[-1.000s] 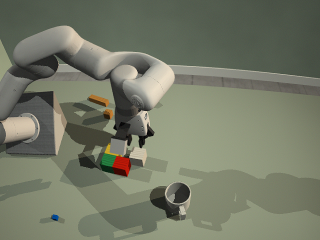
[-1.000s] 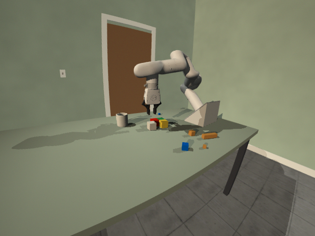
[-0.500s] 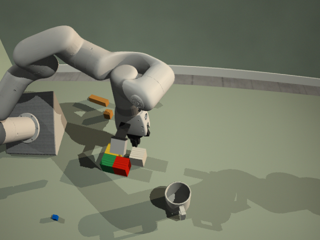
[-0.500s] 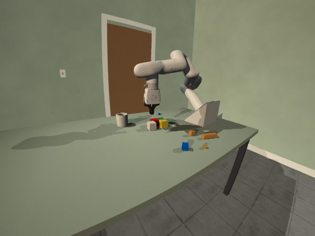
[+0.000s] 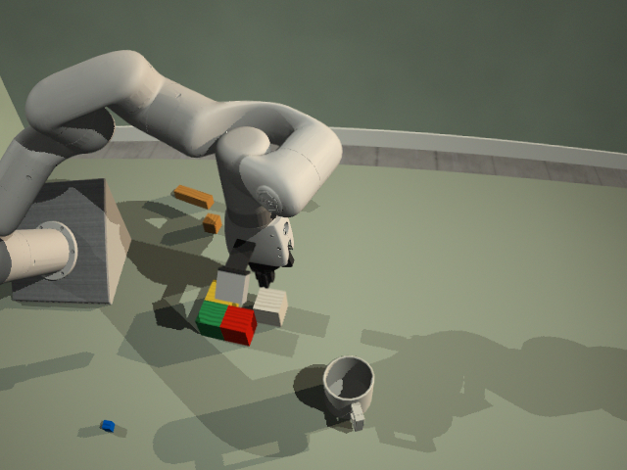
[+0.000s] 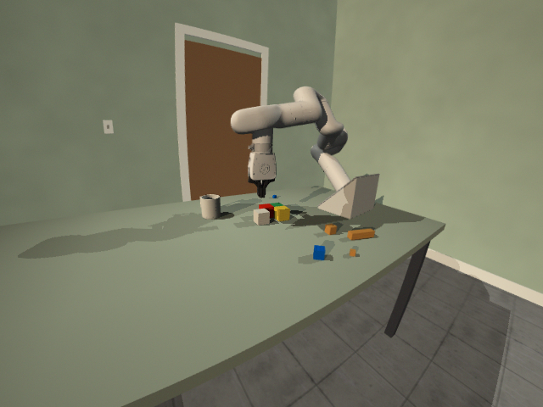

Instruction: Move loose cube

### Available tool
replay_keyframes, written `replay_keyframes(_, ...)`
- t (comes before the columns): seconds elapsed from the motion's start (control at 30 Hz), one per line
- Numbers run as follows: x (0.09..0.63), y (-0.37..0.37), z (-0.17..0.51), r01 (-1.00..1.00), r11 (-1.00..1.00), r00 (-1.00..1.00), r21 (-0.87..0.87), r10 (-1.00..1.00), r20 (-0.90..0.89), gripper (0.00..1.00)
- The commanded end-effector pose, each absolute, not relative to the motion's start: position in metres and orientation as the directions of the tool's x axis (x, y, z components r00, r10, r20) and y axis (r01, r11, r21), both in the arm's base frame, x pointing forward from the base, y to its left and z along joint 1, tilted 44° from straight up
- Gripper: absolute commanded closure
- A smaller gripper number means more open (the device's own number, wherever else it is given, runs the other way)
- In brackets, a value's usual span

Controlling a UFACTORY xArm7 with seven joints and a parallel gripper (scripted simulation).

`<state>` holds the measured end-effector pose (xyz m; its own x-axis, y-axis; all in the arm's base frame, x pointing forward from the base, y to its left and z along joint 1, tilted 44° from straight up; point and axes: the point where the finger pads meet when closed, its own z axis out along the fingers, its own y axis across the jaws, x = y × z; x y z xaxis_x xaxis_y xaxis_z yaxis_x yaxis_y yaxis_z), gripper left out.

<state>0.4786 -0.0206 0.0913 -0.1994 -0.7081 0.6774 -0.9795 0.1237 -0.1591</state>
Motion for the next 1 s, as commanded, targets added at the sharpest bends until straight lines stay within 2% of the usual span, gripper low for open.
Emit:
replay_keyframes(0.0,0.479,-0.019,0.093,-0.979,0.122,-0.2,-0.162,-0.709,0.677,1.0)
replay_keyframes(0.27,0.48,-0.019,0.093,-0.97,0.15,-0.239,-0.19,-0.704,0.669,1.0)
replay_keyframes(0.57,0.487,-0.02,0.097,-0.869,0.333,-0.494,-0.367,-0.64,0.589,1.0)
replay_keyframes(0.63,0.487,-0.02,0.097,-0.869,0.333,-0.494,-0.367,-0.64,0.589,1.0)
replay_keyframes(0.97,0.501,-0.022,0.104,-0.452,0.629,-0.891,-0.632,-0.359,0.279,1.0)
